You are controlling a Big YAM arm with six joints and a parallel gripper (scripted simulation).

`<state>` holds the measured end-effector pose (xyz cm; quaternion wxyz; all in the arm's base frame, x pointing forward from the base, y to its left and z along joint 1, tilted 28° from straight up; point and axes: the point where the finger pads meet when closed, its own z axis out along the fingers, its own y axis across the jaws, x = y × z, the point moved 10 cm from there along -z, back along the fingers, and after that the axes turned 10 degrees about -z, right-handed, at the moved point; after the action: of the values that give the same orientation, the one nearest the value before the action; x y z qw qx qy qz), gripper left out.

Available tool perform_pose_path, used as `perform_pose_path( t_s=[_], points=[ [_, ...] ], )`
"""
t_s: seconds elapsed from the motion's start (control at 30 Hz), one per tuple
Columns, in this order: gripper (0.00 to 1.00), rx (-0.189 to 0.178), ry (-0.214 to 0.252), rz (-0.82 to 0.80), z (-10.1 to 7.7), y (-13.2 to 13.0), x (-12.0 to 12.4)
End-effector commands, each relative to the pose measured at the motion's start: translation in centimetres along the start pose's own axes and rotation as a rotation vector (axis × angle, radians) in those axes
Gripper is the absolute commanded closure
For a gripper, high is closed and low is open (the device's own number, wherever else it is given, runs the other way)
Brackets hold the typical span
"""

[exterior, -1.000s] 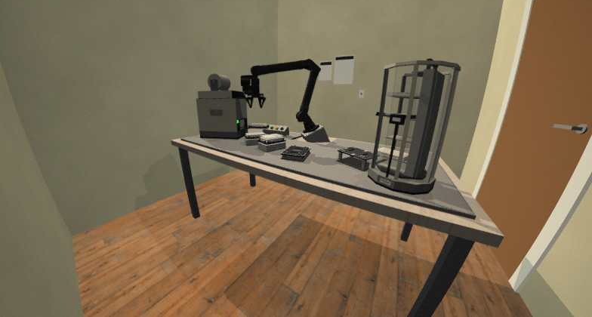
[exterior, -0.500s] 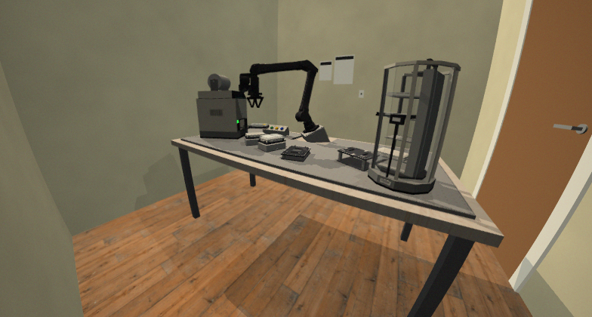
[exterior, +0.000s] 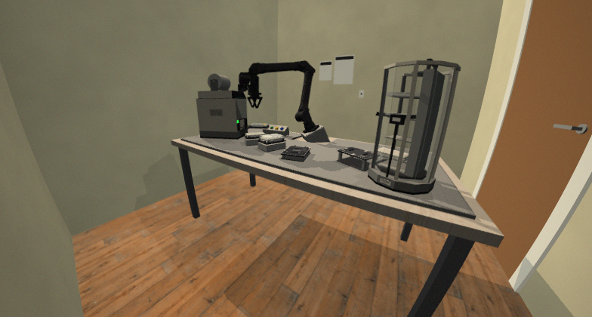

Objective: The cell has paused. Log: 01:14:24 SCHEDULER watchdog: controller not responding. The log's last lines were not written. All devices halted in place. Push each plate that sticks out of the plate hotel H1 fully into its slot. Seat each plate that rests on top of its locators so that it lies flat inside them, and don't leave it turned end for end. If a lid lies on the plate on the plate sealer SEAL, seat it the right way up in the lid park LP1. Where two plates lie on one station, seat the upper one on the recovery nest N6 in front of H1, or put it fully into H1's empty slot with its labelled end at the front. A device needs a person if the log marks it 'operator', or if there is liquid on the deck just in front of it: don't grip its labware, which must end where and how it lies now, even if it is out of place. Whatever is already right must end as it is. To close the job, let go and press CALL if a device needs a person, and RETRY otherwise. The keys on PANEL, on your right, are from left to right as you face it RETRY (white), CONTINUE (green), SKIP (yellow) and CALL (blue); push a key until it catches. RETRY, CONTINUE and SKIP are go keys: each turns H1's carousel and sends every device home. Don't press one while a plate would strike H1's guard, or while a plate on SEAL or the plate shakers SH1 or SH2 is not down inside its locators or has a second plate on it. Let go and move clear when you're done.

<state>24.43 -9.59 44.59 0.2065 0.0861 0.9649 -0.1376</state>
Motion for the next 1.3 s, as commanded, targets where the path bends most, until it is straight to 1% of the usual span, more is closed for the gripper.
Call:
perform_pose_path(
  t_s=[0.0,0.07,0.13,0.63,0.7,0.9,0.97,1.07,1.2,1.27],
  points=[
    [0.0,-0.004,-0.025,-0.065,-1.6,0.8,-1.9],
    [0.0,-0.005,-0.025,-0.043,-1.6,1.4,-2.1],
    [0.0,-0.005,-0.025,-0.043,-1.6,1.4,-2.1],
    [0.0,-0.012,-0.025,-0.041,-1.6,6.2,-3.8],
    [0.0,-0.012,-0.025,-0.041,-1.6,6.2,-3.8],
    [0.0,-0.014,-0.024,-0.04,-1.6,8.0,-4.5],
    [0.0,-0.013,-0.025,-0.109,-1.6,8.0,-4.5],
    [0.0,-0.006,-0.02,-0.162,-1.5,7.5,-4.5],
    [0.0,-0.007,-0.021,-0.256,-1.5,7.5,-4.5],
    [0.0,-0.007,-0.021,-0.256,-1.5,7.5,-4.5]
  ],
)
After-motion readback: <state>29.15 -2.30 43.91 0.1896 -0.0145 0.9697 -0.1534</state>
